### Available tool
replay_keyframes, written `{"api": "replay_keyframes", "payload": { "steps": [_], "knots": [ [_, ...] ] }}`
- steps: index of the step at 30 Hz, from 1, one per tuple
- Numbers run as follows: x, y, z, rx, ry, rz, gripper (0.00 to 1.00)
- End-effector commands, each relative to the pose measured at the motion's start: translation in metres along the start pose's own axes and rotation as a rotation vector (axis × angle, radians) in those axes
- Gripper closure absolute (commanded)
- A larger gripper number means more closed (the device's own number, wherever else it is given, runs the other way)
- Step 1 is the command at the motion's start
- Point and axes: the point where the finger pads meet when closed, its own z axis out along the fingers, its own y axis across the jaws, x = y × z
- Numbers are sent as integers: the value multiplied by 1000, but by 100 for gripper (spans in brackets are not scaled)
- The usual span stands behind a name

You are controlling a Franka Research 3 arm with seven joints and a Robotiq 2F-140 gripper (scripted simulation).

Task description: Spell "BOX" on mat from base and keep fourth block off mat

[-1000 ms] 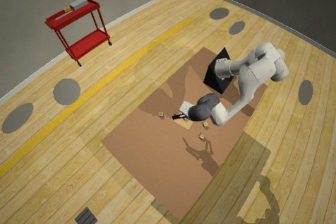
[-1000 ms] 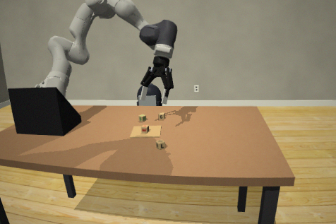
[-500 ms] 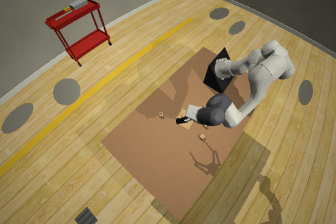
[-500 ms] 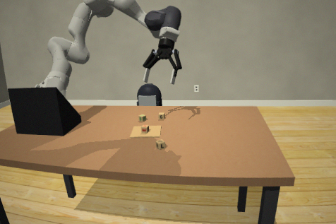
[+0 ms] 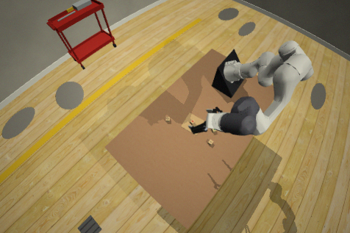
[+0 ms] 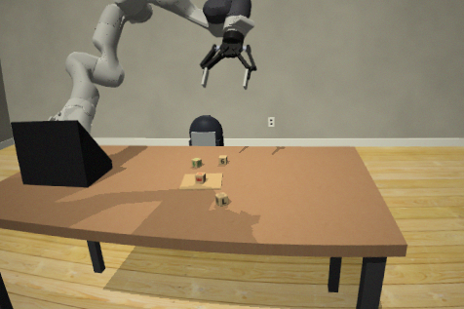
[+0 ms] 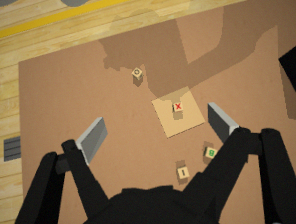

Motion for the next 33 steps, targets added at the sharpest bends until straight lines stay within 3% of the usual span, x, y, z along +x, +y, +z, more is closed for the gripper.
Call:
{"api": "replay_keyframes", "payload": {
  "steps": [1,3,5,6,20,22,24,33],
  "knots": [
    [5,8,-20,-13,29,-134,0],
    [6,9,-33,-6,42,-164,0],
    [6,9,-33,-6,42,-164,0],
    [7,11,-51,3,59,-202,0],
    [11,28,-140,42,144,-387,0],
    [11,28,-140,42,144,-387,0],
    [11,36,-164,51,166,-434,0],
    [11,54,-214,69,213,-532,0]
  ]
}}
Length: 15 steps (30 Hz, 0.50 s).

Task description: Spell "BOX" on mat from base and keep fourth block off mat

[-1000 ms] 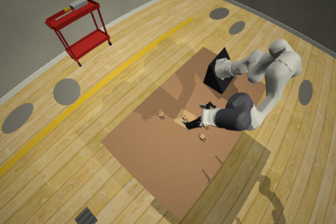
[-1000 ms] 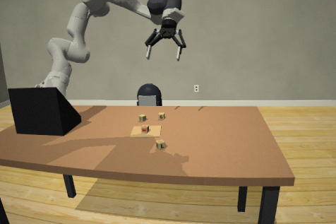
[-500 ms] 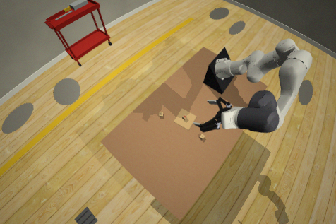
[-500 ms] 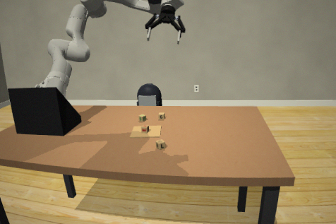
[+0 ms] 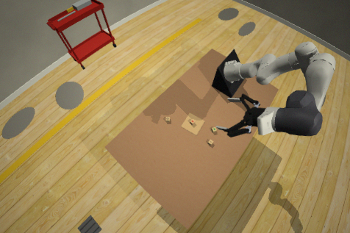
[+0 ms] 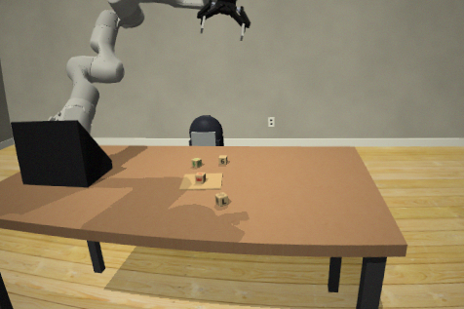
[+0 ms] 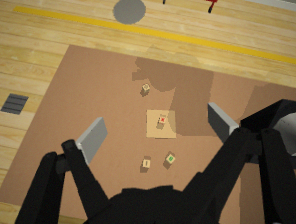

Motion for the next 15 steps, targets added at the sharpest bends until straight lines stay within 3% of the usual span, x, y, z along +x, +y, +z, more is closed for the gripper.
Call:
{"api": "replay_keyframes", "payload": {
  "steps": [1,4,6,8,9,11,15],
  "knots": [
    [-4,10,-16,-8,1,-138,0],
    [-3,16,-32,-3,14,-167,0],
    [-3,16,-32,-3,14,-167,0],
    [-3,23,-50,3,30,-201,0],
    [1,15,-43,4,15,-186,0],
    [7,-16,9,-9,-52,-82,0],
    [11,-33,45,-20,-94,-11,0]
  ]
}}
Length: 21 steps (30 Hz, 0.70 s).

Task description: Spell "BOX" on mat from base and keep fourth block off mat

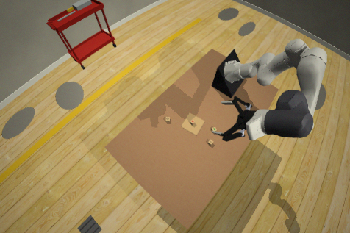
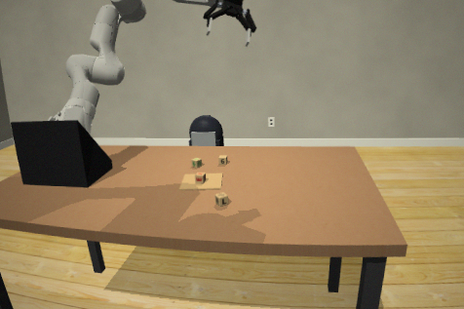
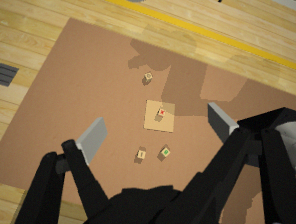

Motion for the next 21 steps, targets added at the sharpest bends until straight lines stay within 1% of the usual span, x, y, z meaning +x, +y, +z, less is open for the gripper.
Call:
{"api": "replay_keyframes", "payload": {
  "steps": [1,6,8,9,15,21],
  "knots": [
    [13,-10,34,-24,-15,136,0],
    [20,-24,71,-32,-56,209,0],
    [20,-24,71,-32,-56,209,0],
    [23,-29,88,-37,-75,244,0],
    [29,-41,129,-50,-118,326,0],
    [34,-50,175,-67,-164,417,0]
  ]
}}
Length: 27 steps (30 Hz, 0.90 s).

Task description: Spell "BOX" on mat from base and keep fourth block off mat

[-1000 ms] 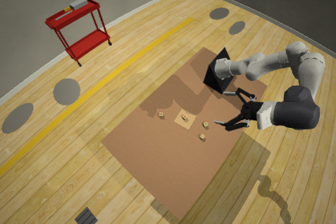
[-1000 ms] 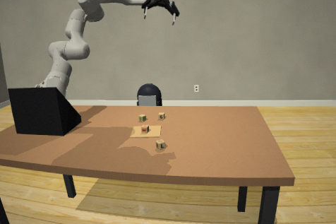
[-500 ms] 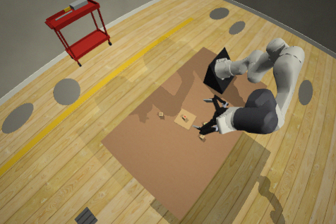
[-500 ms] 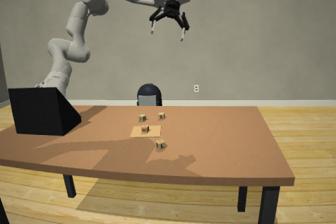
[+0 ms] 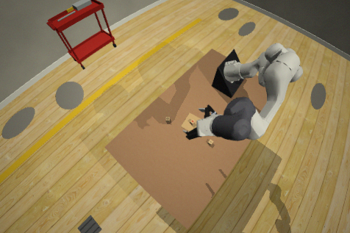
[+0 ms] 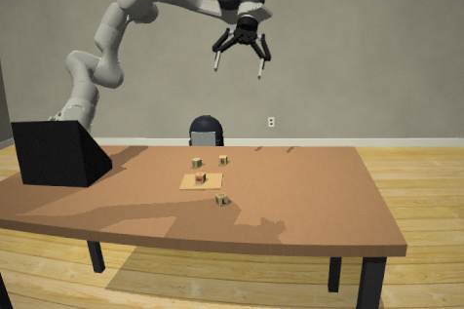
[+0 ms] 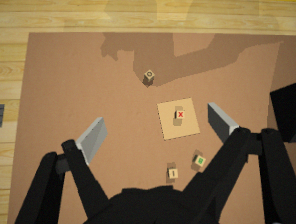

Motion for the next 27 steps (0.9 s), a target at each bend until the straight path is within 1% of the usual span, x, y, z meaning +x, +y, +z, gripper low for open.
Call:
{"api": "replay_keyframes", "payload": {
  "steps": [1,2,4,5,19,21,22,27],
  "knots": [
    [4,-13,23,7,-26,137,0],
    [5,-15,31,4,-34,152,0],
    [5,-15,31,4,-34,152,0],
    [8,-20,51,-5,-53,194,0],
    [23,-37,162,-62,-149,424,0],
    [23,-37,162,-62,-149,424,0],
    [25,-38,184,-74,-166,471,0],
    [29,-38,225,-99,-194,556,0]
  ]
}}
